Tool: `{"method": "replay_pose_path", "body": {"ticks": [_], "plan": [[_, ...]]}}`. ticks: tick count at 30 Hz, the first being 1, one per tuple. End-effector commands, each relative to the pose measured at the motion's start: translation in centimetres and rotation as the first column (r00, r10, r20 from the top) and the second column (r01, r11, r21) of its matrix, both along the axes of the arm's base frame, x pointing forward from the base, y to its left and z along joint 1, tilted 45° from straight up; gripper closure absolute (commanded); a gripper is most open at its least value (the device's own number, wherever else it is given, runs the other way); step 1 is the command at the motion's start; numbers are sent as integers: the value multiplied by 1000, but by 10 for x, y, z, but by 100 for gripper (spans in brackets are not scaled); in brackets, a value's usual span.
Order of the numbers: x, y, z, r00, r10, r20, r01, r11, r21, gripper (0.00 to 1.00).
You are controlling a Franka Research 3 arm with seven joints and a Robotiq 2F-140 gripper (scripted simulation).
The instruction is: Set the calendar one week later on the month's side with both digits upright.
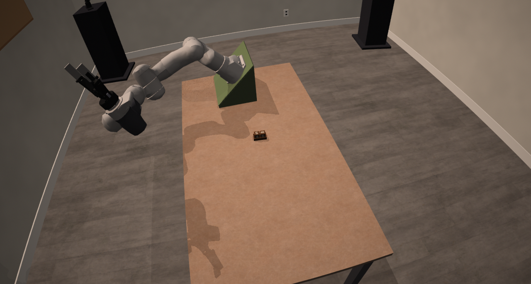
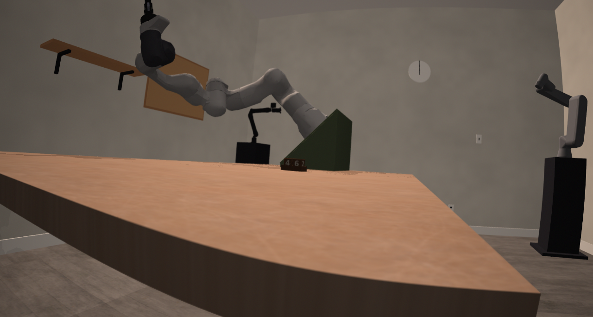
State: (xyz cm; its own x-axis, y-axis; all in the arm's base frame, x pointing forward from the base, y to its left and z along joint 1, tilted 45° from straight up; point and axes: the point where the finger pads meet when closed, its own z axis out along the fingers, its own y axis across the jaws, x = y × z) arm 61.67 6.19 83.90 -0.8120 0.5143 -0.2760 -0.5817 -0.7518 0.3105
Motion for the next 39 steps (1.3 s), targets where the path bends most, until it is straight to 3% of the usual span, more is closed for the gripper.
{"method": "replay_pose_path", "body": {"ticks": [1, 3, 4, 5, 7, 8, 10, 13, 19, 22, 24, 26, 30, 31, 32, 36, 39], "plan": [[-1, 64, -32, 991, 125, -45, -129, 986, -110, 0], [-1, 70, -35, 990, 132, -49, -137, 983, -119, 0], [-2, 99, -55, 982, 173, -74, -184, 968, -171, 0], [-3, 108, -61, 979, 185, -83, -198, 962, -187, 0], [-3, 108, -61, 979, 185, -83, -198, 962, -187, 0], [-6, 140, -84, 967, 229, -115, -251, 936, -245, 0], [-7, 150, -91, 962, 242, -126, -267, 927, -262, 0], [-14, 189, -123, 941, 292, -173, -335, 882, -332, 0], [-28, 240, -170, 904, 350, -245, -424, 802, -420, 0], [-39, 270, -201, 877, 379, -295, -479, 740, -472, 0], [-39, 270, -201, 877, 379, -295, -479, 740, -472, 0], [-51, 297, -232, 849, 401, -345, -528, 675, -515, 0], [-66, 325, -269, 814, 417, -403, -580, 591, -560, 0], [-67, 326, -271, 813, 417, -405, -582, 589, -561, 0], [-74, 338, -288, 797, 422, -432, -604, 548, -579, 0], [-93, 362, -327, 760, 423, -493, -649, 452, -612, 0], [-93, 362, -328, 759, 423, -495, -650, 449, -613, 0]]}}
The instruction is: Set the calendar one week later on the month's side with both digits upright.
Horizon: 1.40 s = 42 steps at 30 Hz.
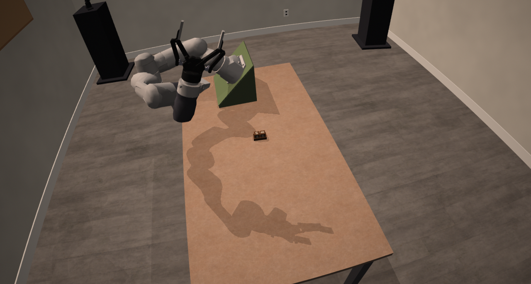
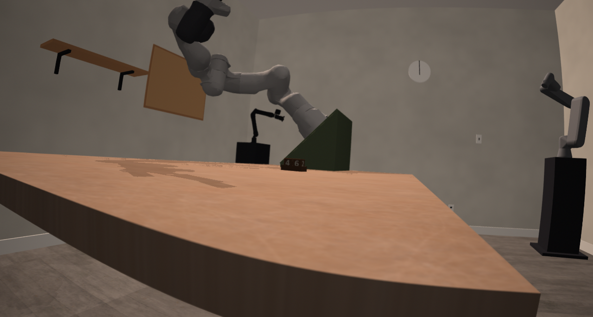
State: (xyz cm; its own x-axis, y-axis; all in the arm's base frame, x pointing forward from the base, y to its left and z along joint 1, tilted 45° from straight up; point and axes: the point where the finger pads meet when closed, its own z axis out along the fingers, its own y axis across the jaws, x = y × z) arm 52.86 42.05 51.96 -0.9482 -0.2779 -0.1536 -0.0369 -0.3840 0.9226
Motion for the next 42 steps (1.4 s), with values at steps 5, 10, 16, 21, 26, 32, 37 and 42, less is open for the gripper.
{"method": "replay_pose_path", "body": {"ticks": [5, 10, 16, 21, 26, 32, 37, 42], "plan": [[-33, 31, -65, 988, 117, -104, -134, 974, -183, 0], [-36, 33, -70, 987, 122, -108, -142, 971, -194, 0], [-36, 33, -70, 987, 122, -108, -142, 971, -194, 0], [-36, 33, -70, 987, 122, -108, -142, 971, -194, 0], [-36, 33, -70, 987, 122, -108, -142, 971, -194, 0], [-69, 54, -133, 969, 183, -164, -230, 911, -342, 0], [-69, 54, -133, 969, 183, -164, -230, 911, -342, 0], [-69, 54, -133, 969, 183, -164, -230, 911, -342, 0]]}}
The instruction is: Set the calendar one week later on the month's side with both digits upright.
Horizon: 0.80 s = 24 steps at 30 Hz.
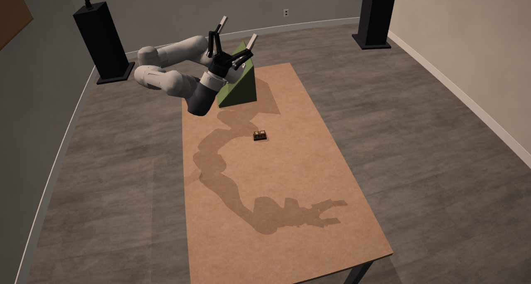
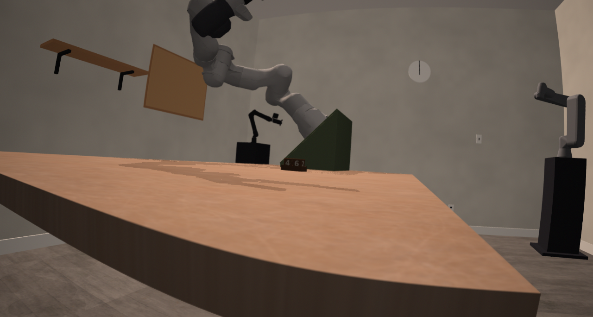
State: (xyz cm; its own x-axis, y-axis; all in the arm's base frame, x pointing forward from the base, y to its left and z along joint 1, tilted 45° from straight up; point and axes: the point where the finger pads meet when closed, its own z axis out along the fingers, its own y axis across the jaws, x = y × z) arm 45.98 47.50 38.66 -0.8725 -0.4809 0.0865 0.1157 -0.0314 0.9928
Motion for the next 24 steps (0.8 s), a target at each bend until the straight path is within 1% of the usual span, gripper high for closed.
{"method": "replay_pose_path", "body": {"ticks": [1, 7, 8, 9, 24], "plan": [[0, 0, 0, 1000, 5, -17, -5, 1000, -15, 0], [0, 0, 0, 1000, 5, -17, -5, 1000, -15, 0], [-29, 10, -54, 997, 69, -44, -75, 985, -157, 0], [-34, 11, -64, 996, 79, -49, -87, 980, -182, 0], [-34, 11, -64, 996, 79, -50, -87, 979, -183, 0]]}}
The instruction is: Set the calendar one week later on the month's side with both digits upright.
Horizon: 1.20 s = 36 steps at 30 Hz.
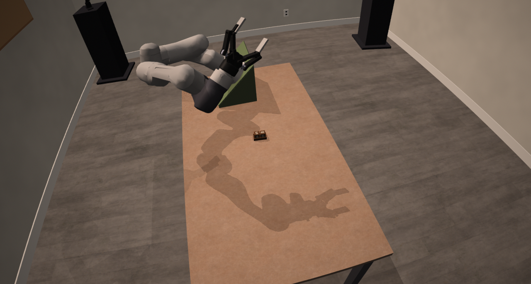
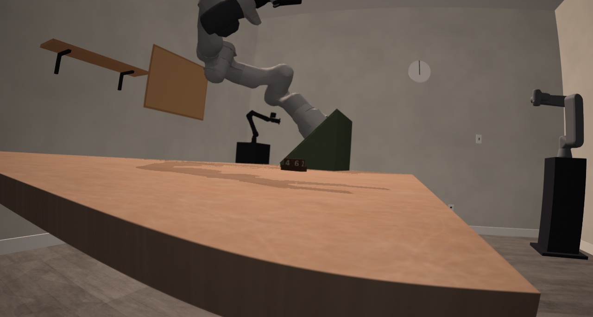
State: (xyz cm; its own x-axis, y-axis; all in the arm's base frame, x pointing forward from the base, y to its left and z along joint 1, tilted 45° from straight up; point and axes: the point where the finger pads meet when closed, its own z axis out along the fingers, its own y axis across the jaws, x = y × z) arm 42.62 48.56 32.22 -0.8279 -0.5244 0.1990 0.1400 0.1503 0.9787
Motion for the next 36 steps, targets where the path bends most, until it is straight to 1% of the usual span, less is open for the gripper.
{"method": "replay_pose_path", "body": {"ticks": [1, 5, 6, 7, 26, 27, 28, 36], "plan": [[0, 0, 0, 1000, 3, -13, -3, 1000, -13, 0], [0, 0, 0, 1000, 3, -13, -3, 1000, -13, 0], [-29, 2, -53, 998, 62, -32, -67, 985, -160, 0], [-34, 1, -62, 997, 72, -36, -78, 979, -186, 0], [-34, 1, -62, 997, 73, -36, -78, 979, -186, 0], [-60, -6, -113, 991, 122, -57, -134, 934, -330, 0], [-65, -8, -122, 990, 130, -61, -144, 923, -356, 0], [-65, -8, -122, 990, 130, -61, -144, 923, -356, 0]]}}
